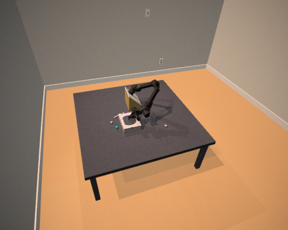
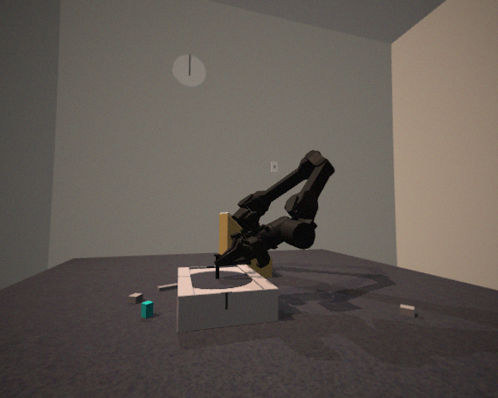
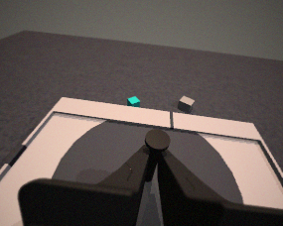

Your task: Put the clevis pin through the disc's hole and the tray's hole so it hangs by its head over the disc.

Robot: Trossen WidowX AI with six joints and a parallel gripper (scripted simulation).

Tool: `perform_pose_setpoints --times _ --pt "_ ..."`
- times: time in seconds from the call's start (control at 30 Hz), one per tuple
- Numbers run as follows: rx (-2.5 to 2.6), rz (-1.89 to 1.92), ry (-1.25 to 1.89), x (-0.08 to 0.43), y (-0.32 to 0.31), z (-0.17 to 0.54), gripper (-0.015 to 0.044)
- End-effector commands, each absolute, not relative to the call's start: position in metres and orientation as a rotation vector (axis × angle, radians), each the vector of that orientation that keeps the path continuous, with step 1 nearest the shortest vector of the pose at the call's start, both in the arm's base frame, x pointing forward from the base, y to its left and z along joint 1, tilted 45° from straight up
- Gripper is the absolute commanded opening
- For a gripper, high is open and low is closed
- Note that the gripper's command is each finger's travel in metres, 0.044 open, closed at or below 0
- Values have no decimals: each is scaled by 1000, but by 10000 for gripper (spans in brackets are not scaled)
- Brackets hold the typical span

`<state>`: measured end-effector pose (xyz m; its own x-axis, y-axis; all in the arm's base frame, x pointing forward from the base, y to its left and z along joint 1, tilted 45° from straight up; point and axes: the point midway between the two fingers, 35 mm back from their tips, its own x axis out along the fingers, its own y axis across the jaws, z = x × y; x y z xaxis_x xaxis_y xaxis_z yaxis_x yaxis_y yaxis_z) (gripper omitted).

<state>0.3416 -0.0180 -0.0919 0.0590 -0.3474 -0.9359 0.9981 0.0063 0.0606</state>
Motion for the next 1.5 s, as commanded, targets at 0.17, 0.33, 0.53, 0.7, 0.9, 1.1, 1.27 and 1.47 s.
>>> perform_pose_setpoints --times 0.17,0.33,0.53,0.7,0.9,1.1,1.27,1.47 --pt "976 -1318 903 337 -18 -93 0" --pt "976 -1318 903 336 -18 -93 0" --pt "976 -1318 903 334 -18 -93 0" --pt "976 -1318 903 332 -18 -93 0" --pt "976 -1319 903 331 -18 -93 0" --pt "976 -1319 903 329 -18 -93 0" --pt "976 -1319 904 327 -18 -94 0" --pt "976 -1319 904 325 -18 -94 0"
